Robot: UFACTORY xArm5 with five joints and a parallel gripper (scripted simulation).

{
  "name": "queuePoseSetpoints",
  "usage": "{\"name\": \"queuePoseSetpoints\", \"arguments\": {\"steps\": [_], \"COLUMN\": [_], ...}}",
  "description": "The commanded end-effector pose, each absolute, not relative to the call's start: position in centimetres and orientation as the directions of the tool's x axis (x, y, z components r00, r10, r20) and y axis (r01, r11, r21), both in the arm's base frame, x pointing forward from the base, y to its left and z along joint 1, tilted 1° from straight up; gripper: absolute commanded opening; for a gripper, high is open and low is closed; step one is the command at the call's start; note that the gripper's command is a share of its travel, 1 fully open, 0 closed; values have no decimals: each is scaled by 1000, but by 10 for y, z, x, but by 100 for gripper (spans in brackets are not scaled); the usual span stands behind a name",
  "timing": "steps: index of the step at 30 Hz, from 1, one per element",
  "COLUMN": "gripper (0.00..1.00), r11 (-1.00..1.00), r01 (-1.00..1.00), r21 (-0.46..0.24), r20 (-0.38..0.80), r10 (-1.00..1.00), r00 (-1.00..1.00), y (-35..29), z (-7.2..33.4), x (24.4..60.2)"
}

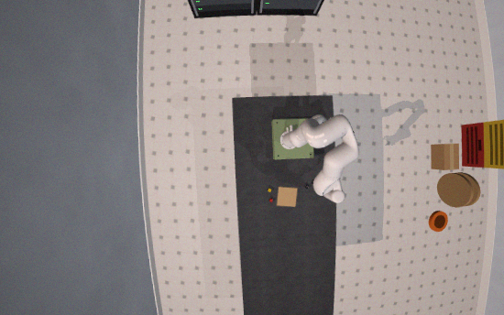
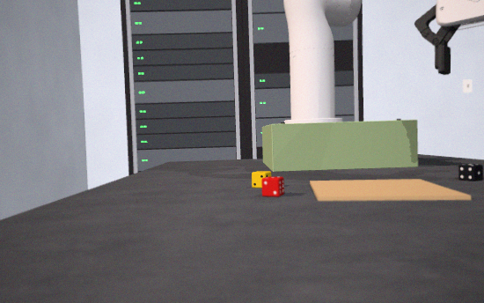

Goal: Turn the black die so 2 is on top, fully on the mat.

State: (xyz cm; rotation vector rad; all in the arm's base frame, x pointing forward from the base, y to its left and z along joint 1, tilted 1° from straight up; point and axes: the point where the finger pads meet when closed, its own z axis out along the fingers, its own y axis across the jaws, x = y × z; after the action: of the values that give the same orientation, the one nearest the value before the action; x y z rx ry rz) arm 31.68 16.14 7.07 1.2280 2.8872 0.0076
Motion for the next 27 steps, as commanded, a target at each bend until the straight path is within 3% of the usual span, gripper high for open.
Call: {"name": "queuePoseSetpoints", "arguments": {"steps": [1,10,27], "gripper": [100,100,100], "r11": [678,466,463], "r01": [735,885,886], "r21": [10,10,10], "r20": [-3,-1,-1], "r10": [735,885,886], "r00": [-678,-466,-463], "y": [160,129,129], "z": [72,64,63], "x": [320,343,343]}}
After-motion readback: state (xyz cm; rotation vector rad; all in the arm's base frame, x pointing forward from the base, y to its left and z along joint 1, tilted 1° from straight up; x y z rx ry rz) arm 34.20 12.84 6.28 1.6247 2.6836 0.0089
